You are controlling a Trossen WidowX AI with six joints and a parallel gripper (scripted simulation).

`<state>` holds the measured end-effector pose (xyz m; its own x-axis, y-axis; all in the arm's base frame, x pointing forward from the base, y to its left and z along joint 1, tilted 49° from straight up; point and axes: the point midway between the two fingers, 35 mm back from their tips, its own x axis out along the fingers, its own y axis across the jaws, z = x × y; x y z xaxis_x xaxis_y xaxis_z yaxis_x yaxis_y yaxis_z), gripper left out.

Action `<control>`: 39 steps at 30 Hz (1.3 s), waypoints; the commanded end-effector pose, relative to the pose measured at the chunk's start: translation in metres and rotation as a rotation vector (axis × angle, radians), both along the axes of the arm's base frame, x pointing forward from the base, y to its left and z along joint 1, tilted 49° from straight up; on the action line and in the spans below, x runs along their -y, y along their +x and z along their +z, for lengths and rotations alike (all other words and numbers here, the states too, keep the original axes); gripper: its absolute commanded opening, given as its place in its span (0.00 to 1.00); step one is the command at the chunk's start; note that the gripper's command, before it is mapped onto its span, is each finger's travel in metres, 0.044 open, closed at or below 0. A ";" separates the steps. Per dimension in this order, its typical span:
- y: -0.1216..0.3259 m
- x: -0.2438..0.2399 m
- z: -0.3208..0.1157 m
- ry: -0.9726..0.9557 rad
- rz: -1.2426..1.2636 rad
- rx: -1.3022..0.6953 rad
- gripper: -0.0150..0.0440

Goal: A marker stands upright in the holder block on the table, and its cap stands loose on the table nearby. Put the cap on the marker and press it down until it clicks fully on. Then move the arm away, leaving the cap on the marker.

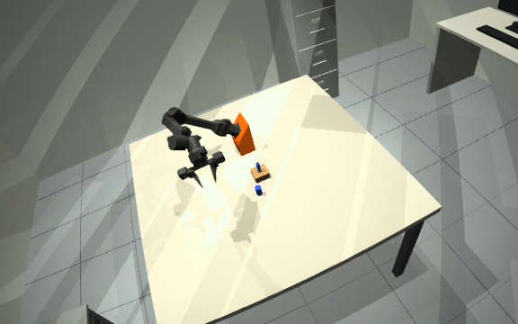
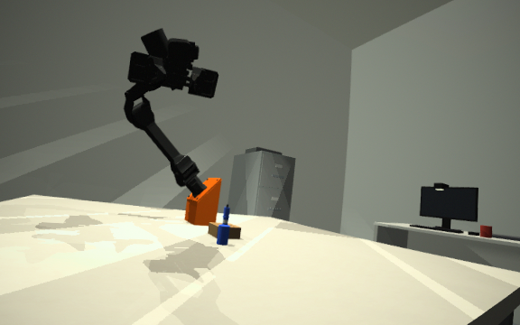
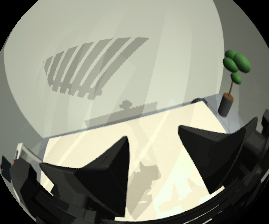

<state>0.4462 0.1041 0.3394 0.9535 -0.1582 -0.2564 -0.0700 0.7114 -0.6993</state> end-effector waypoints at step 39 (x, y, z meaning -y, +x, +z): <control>-0.084 0.077 -0.315 -0.795 -0.184 -1.209 0.68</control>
<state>0.3623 0.0343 0.0282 0.1776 -0.7279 -0.6623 -0.8391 0.2396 -0.4883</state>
